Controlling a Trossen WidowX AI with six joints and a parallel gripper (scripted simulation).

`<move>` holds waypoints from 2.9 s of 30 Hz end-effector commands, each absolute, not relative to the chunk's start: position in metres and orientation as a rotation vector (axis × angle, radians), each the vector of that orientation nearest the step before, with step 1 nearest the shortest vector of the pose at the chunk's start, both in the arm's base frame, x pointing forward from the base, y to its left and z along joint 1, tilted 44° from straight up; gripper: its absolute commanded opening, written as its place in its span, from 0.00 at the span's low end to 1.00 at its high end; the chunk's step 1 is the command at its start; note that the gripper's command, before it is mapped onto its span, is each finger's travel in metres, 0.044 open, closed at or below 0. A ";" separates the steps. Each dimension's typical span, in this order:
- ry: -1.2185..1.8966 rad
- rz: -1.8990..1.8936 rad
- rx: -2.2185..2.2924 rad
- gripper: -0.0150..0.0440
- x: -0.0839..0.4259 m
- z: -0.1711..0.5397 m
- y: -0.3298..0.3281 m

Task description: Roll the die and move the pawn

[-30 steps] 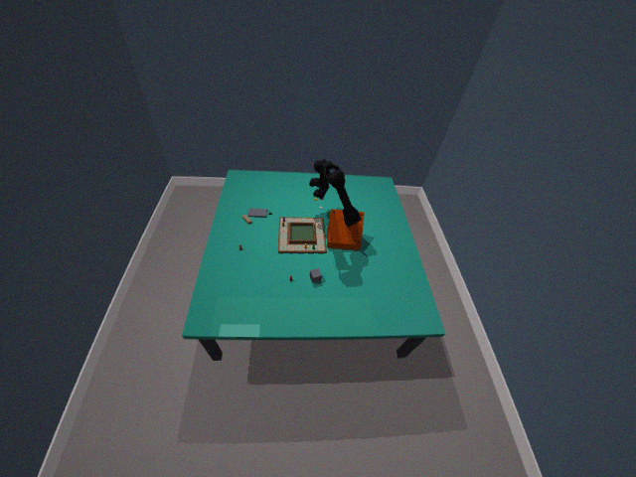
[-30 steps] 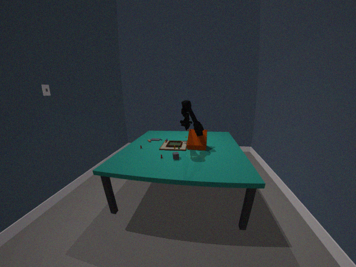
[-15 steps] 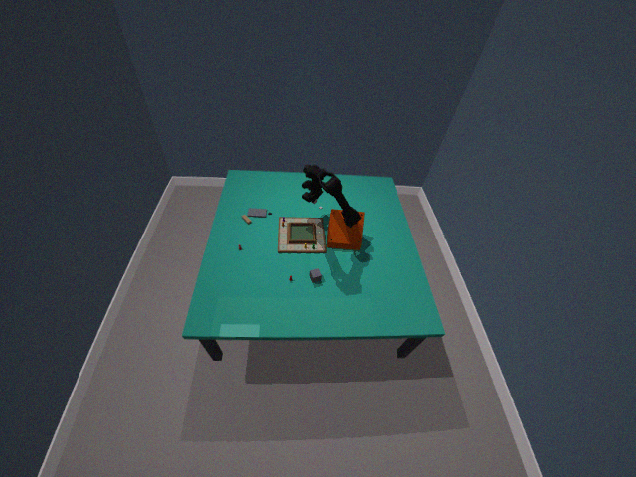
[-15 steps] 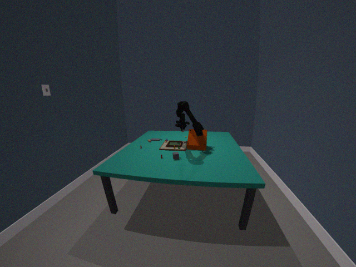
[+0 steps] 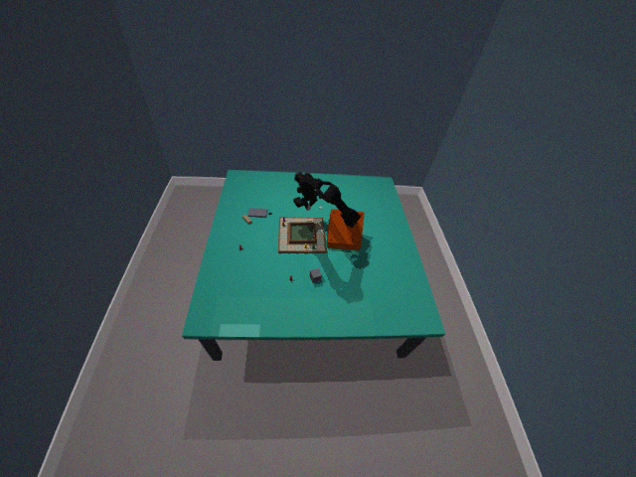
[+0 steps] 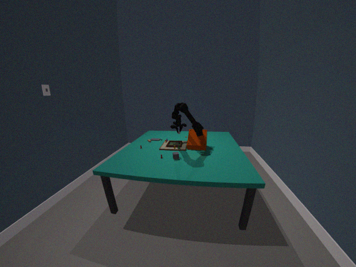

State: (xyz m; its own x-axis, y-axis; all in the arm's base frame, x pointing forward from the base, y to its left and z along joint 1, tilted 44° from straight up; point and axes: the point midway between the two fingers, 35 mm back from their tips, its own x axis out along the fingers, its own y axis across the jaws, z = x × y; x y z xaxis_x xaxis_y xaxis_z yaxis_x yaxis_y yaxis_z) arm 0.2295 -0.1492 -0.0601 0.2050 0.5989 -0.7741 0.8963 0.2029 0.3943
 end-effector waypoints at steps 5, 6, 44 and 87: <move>1.488 -0.509 1.641 0.25 0.252 -0.040 -0.121; 1.488 -0.524 1.658 0.25 0.255 -0.038 -0.117; 1.343 -1.170 1.593 0.25 0.275 -0.015 -0.042; 0.970 -1.369 1.329 0.25 0.282 0.033 -0.044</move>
State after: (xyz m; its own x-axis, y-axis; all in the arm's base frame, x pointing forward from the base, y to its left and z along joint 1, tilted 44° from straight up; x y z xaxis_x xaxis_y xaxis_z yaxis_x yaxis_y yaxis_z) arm 0.2821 -0.0438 0.0329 0.0550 -0.1058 -0.9929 0.9717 -0.2231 0.0776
